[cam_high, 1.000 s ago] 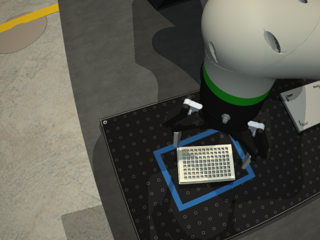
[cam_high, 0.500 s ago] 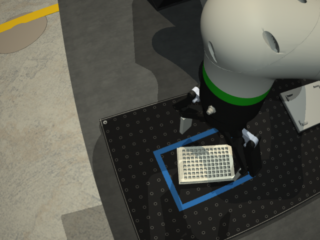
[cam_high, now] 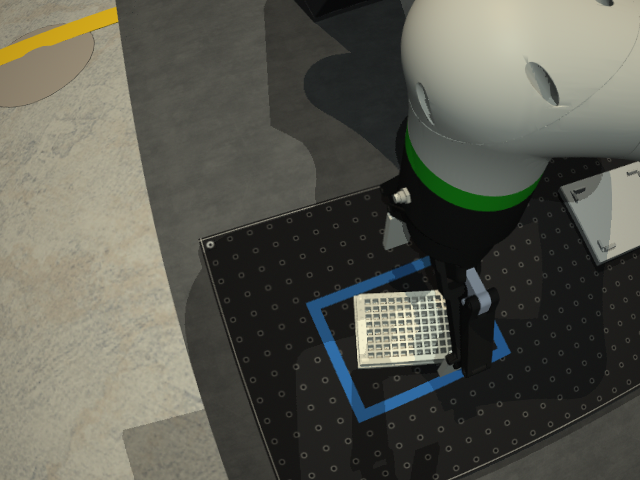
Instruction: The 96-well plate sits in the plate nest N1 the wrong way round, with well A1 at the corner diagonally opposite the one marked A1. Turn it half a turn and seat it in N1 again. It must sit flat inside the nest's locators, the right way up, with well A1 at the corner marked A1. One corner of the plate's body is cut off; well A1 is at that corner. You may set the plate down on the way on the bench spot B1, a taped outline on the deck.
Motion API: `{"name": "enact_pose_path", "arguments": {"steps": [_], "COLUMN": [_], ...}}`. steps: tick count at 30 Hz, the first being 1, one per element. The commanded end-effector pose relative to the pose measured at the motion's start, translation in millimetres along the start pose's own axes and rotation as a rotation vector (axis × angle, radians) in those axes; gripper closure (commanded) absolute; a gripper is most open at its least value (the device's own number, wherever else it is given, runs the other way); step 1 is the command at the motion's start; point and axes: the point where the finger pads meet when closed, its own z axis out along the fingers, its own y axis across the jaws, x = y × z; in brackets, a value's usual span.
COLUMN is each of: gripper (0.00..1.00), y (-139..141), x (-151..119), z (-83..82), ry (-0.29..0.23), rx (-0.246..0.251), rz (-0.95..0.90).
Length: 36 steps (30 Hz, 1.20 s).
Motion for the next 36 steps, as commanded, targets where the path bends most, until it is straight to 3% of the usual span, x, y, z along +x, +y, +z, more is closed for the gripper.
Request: {"name": "enact_pose_path", "arguments": {"steps": [1, 7, 36], "gripper": [0.00, 0.00, 0.00], "y": [-0.2, -0.2, -0.2], "x": [0.0, 0.0, 0.0], "z": [-0.1, -0.1, -0.1], "ry": [0.026, 0.026, 0.026], "rx": [-0.008, -0.006, -0.006], "rz": [0.196, 0.300, 0.300]}}
